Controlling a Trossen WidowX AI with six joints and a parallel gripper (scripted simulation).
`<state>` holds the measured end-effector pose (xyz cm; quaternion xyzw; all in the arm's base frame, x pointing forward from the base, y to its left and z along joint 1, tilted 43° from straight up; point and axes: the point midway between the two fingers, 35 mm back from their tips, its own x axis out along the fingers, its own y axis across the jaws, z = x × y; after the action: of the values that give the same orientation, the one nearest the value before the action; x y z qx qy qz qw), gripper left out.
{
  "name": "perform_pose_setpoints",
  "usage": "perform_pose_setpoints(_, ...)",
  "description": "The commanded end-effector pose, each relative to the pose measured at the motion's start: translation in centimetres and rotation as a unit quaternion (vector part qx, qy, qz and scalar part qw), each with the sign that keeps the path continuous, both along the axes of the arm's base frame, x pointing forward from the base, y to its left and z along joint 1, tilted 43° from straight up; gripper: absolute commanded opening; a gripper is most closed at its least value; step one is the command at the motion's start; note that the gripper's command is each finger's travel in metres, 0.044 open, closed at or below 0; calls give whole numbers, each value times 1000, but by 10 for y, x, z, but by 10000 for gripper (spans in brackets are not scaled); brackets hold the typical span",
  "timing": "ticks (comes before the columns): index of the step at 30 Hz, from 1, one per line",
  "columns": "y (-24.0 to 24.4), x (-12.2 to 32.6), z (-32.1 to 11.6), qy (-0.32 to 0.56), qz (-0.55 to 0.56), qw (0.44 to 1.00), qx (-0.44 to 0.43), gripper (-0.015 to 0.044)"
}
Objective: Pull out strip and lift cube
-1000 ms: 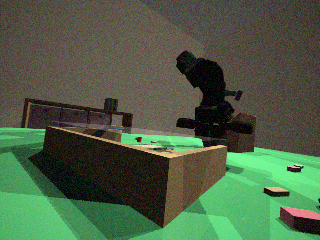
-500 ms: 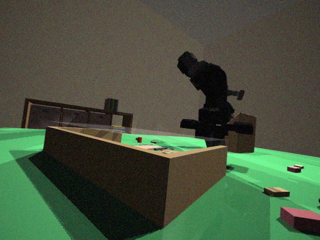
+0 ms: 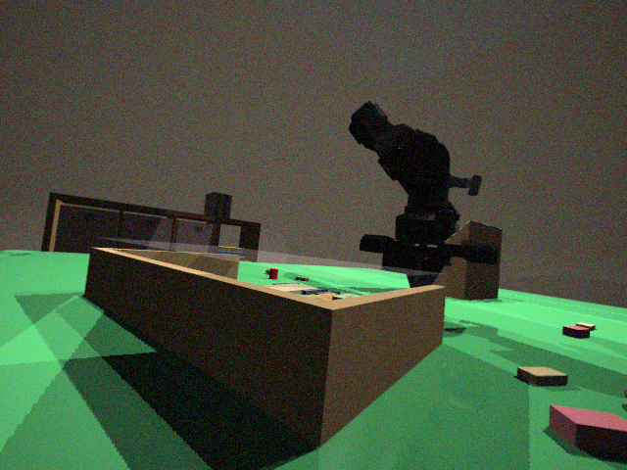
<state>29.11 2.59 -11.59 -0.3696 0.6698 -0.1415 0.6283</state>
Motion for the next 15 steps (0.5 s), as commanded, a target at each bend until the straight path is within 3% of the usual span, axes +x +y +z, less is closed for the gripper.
perform_pose_setpoints(1,-5,-11,-2,9,-5,1000,-2,0)
perform_pose_setpoints(15,-10,-32,1,9,-5,1000,-2,0)
